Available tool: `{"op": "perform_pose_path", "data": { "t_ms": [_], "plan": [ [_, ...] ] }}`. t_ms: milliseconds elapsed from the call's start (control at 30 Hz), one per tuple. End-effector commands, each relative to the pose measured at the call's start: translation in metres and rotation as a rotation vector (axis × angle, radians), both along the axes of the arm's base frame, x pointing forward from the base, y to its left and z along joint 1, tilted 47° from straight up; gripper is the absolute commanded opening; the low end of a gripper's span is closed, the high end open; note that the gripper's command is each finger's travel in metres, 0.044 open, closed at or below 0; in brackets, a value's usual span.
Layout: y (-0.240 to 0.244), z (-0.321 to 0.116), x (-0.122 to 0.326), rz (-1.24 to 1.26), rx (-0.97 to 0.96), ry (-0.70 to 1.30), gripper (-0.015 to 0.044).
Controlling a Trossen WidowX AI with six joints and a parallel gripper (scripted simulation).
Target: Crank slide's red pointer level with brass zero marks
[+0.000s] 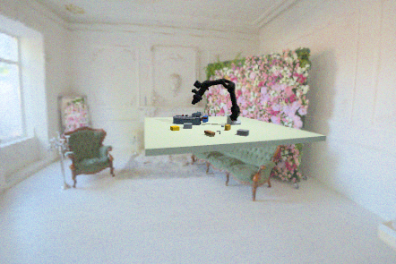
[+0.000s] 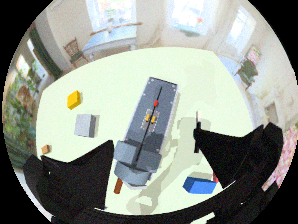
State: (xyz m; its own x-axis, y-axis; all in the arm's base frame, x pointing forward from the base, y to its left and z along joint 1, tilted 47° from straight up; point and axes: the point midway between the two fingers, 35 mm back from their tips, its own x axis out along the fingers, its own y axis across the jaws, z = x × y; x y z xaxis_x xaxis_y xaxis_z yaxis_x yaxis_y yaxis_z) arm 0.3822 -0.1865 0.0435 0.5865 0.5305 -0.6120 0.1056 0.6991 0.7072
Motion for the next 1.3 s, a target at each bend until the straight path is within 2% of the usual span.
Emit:
{"op": "perform_pose_path", "data": {
  "t_ms": [0,300,900,1267],
  "plan": [
    [0.005,-0.01,0.001,-0.001,0.028,-0.003,0.044],
    [0.037,-0.04,0.0,-0.001,0.03,-0.004,0.044],
    [0.038,-0.04,0.0,-0.001,0.03,-0.004,0.044],
    [0.001,-0.007,0.0,0.002,0.027,-0.003,0.044]
  ]
}}
